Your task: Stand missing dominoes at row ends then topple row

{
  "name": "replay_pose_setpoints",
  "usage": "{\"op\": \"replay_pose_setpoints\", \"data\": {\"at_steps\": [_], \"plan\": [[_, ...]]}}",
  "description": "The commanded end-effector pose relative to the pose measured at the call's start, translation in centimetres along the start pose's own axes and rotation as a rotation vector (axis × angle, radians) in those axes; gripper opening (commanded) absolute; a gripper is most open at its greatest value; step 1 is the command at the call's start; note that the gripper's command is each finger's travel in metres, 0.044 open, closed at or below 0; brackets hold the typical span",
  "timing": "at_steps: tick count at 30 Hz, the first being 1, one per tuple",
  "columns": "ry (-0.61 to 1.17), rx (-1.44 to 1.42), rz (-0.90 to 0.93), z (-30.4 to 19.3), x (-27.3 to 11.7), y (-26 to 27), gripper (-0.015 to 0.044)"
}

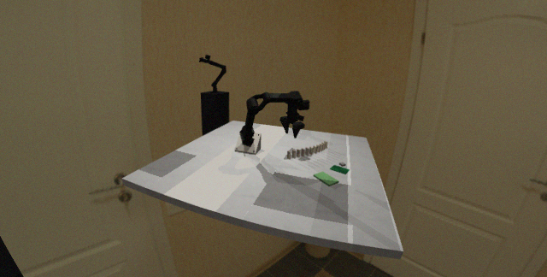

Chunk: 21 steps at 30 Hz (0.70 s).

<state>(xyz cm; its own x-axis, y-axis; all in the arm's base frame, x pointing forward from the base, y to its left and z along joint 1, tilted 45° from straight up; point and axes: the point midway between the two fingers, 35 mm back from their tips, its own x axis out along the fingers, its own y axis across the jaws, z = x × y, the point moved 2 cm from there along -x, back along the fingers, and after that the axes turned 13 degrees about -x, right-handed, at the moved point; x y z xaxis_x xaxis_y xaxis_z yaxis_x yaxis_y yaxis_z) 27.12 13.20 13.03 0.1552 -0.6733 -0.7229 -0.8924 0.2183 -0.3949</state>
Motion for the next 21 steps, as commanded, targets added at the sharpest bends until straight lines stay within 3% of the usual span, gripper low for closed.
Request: {"op": "replay_pose_setpoints", "data": {"at_steps": [1,16,21], "plan": [[0.013,0.02,0.011,-0.2,-0.5,0.2,0.0414],[0.017,1.504,-0.007,-4.1,5.3,1.0,0.002],[0.017,1.571,-0.009,-4.3,5.5,1.1,0.0]]}}
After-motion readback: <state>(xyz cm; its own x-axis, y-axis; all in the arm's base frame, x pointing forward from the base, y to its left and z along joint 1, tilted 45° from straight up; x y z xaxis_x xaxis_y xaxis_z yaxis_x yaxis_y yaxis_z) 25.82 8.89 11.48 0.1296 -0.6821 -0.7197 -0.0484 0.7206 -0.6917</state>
